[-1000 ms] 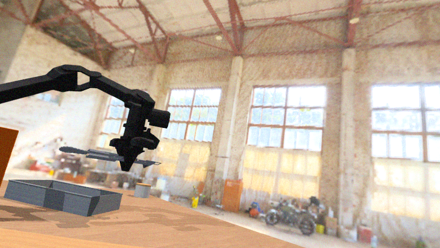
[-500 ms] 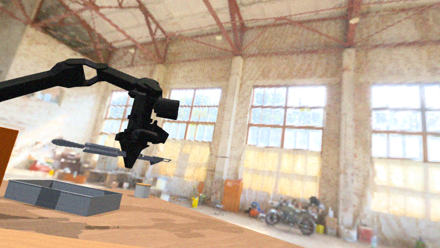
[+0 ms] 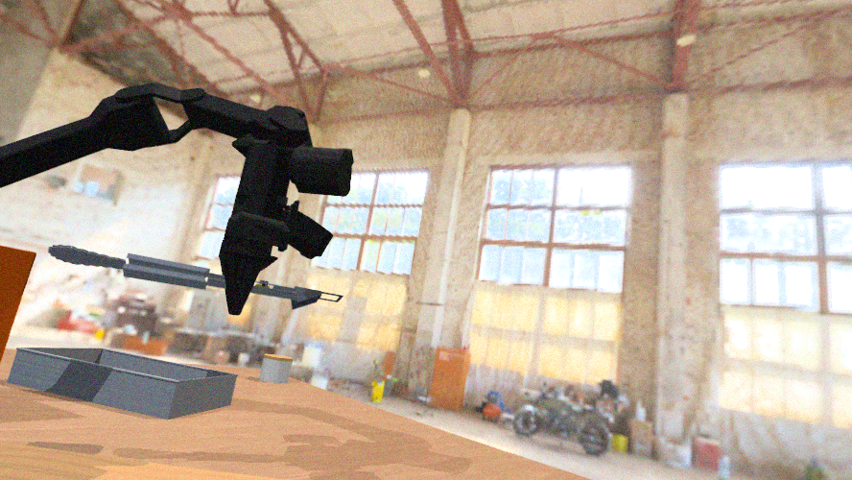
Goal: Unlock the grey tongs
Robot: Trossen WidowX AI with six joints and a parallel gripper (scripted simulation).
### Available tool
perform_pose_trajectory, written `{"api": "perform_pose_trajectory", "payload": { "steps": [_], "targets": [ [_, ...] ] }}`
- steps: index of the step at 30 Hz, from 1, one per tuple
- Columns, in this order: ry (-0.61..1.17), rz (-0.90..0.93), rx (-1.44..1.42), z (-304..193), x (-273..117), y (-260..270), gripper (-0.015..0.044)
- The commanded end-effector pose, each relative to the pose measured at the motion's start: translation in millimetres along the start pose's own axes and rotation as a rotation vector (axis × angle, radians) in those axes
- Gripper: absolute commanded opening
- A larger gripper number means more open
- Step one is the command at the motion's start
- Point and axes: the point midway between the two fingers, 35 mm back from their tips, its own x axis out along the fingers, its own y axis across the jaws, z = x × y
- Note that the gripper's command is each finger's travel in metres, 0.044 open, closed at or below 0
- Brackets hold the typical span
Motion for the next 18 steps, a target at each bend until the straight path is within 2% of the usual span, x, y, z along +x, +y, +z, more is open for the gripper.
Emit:
{"api": "perform_pose_trajectory", "payload": {
  "steps": [1,18],
  "targets": [
    [0.001,-0.007,0.055,-13,-1,-30,-0.015],
    [0.016,0.01,0.305,-90,11,-139,-0.015]
  ]
}}
